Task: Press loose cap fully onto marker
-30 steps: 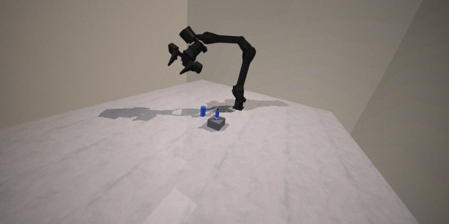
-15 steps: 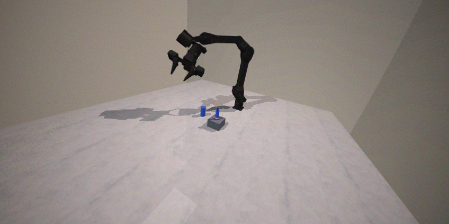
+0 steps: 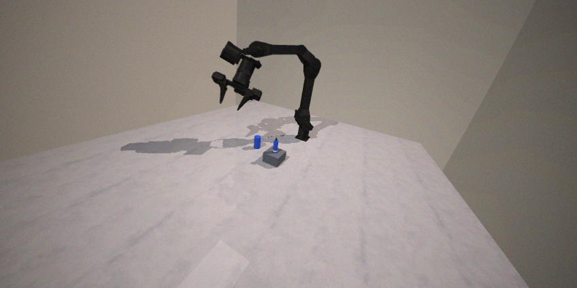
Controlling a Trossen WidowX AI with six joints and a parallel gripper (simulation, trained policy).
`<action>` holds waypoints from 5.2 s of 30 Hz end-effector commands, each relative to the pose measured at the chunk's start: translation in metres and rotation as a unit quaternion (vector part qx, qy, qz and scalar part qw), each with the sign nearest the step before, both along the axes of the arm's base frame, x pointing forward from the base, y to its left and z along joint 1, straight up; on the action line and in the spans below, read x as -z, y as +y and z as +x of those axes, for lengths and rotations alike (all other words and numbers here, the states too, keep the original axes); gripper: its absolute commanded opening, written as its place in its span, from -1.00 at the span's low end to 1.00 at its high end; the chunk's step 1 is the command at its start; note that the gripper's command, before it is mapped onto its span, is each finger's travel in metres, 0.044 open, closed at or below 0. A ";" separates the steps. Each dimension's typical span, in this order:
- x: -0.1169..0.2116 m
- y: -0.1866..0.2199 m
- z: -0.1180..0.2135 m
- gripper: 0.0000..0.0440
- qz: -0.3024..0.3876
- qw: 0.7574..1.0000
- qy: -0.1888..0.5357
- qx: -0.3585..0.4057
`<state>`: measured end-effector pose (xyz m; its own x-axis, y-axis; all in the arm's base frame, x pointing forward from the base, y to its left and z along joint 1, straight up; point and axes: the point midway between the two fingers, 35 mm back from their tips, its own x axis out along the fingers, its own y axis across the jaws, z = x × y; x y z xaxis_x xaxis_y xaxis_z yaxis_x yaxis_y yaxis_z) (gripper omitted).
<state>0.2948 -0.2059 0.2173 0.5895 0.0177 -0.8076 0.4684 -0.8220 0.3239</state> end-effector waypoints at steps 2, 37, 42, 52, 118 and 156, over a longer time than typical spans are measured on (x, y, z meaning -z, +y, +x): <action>0.008 0.002 -0.002 0.41 0.003 1.000 0.023 -0.004; 0.058 0.025 -0.023 0.42 0.019 0.981 0.192 -0.033; 0.063 0.028 -0.026 0.42 0.019 0.976 0.213 -0.037; 0.074 0.034 -0.030 0.42 0.018 0.967 0.251 -0.045; 0.151 0.077 -0.058 -0.54 -0.003 0.916 0.373 -0.144; 0.043 0.160 -0.007 -0.76 -0.055 0.939 0.297 -0.162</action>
